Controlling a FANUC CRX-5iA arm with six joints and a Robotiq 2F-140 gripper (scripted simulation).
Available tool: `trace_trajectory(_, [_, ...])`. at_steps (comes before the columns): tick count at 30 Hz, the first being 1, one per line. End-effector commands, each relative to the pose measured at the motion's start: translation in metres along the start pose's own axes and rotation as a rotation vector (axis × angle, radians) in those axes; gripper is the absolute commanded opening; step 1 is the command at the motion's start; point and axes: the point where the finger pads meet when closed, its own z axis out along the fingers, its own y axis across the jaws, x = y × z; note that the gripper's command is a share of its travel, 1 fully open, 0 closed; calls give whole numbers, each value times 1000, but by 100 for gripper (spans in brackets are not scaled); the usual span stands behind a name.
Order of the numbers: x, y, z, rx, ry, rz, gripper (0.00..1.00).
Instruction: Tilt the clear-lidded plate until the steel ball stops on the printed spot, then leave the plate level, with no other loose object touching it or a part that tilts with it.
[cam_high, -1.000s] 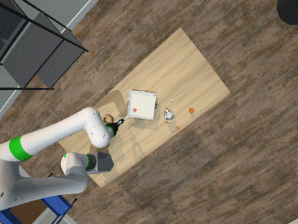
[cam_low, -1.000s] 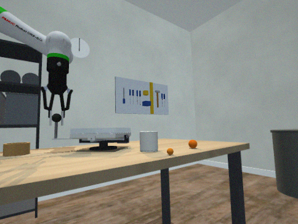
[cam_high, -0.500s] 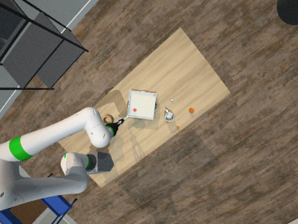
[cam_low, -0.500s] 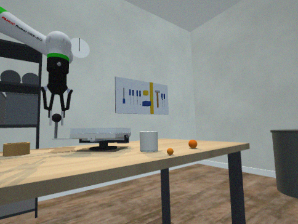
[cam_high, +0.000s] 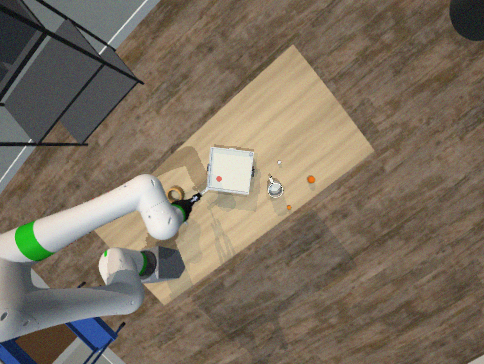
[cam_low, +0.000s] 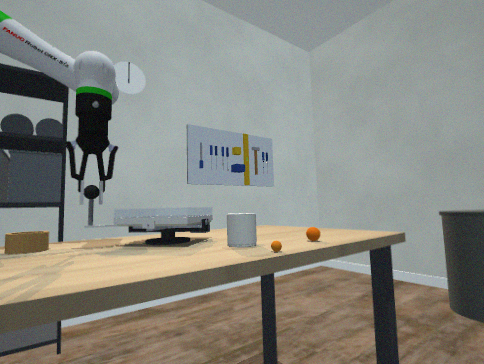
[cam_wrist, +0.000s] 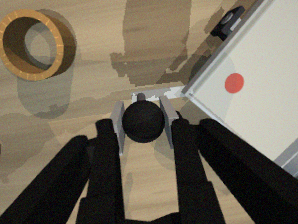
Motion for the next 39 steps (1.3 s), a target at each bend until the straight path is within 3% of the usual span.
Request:
trace_trajectory(1, [0, 0, 0, 0, 0, 0, 10])
trace_trajectory(39, [0, -1, 3, 0, 0, 0, 10])
